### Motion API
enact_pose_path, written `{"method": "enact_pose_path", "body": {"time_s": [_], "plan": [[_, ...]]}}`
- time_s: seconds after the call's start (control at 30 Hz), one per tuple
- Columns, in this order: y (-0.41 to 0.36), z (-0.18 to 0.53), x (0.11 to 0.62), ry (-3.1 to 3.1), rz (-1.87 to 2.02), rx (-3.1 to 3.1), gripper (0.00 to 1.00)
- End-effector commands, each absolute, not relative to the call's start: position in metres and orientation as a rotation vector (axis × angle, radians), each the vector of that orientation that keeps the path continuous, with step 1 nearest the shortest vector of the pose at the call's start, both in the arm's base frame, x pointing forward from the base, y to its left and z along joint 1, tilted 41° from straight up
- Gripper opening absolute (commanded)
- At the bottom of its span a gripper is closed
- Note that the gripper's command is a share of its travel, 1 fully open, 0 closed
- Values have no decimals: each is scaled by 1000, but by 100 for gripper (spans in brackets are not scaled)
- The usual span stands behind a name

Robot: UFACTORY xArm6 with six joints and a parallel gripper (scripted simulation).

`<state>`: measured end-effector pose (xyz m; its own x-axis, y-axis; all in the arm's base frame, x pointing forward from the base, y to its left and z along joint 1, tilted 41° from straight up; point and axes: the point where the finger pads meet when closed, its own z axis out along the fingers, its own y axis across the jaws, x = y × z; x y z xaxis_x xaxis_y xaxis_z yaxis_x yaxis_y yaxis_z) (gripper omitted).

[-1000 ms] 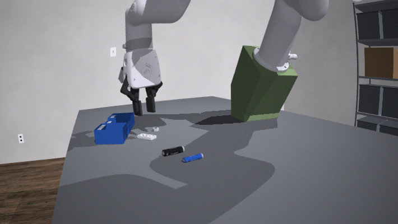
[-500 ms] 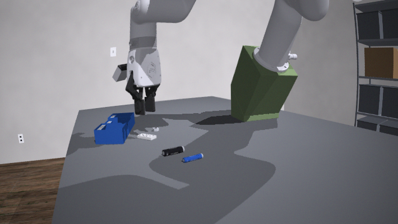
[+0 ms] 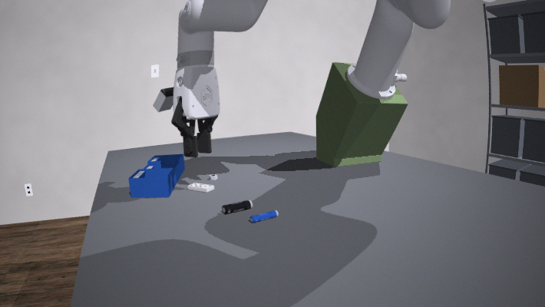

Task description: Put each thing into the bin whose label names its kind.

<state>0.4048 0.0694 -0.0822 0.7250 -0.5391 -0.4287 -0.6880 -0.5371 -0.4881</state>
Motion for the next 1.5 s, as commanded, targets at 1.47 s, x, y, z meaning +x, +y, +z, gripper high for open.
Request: {"method": "enact_pose_path", "body": {"time_s": [1.47], "plan": [[107, -127, 409, 925, 295, -2277, 41]]}}
